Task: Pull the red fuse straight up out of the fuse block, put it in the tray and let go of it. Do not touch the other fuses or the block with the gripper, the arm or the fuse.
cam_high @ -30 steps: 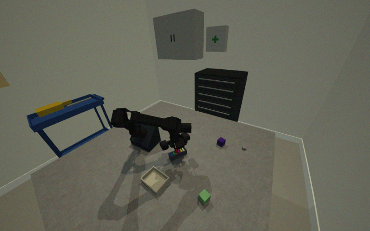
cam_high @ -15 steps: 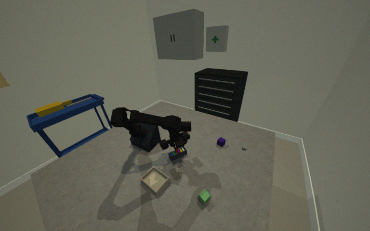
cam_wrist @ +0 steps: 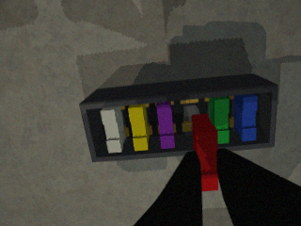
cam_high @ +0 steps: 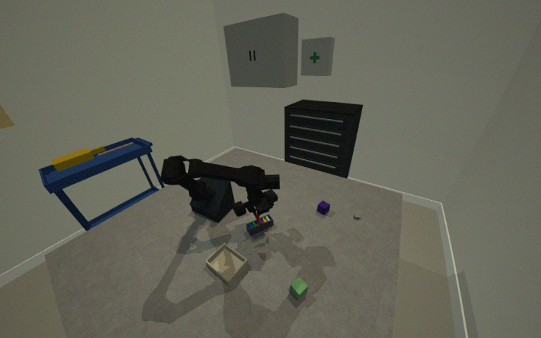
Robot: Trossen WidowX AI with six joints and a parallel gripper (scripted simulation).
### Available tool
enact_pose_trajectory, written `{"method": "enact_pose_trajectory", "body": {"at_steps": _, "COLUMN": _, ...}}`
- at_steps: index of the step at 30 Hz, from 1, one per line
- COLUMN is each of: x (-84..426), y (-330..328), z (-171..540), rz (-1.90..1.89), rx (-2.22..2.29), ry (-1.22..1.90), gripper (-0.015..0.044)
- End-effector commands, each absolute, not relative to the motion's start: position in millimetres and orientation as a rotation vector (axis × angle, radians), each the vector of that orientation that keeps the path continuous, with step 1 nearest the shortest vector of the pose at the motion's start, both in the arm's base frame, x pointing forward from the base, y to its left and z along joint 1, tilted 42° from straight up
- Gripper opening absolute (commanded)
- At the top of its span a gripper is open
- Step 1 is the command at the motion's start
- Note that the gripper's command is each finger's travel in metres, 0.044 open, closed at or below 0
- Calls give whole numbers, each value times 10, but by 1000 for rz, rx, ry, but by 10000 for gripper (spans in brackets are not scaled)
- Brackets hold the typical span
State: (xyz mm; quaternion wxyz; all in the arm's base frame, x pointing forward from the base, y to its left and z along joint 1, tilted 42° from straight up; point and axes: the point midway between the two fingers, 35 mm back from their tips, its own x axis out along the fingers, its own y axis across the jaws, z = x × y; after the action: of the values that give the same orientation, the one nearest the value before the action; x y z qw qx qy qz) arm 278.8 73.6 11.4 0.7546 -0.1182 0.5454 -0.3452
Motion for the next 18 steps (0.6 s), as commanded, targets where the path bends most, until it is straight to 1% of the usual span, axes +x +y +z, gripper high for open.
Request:
{"method": "enact_pose_trajectory", "body": {"at_steps": 1, "x": 2775, "y": 792, "z": 171, "rz": -754, "rx": -250, "ry": 1192, "gripper": 0}}
{"method": "enact_pose_trajectory", "body": {"at_steps": 9, "x": 2782, "y": 802, "z": 243, "rz": -752, "rx": -248, "ry": 1193, "gripper": 0}}
{"method": "enact_pose_trajectory", "body": {"at_steps": 18, "x": 2972, "y": 405, "z": 634, "rz": -738, "rx": -236, "ry": 1205, "gripper": 0}}
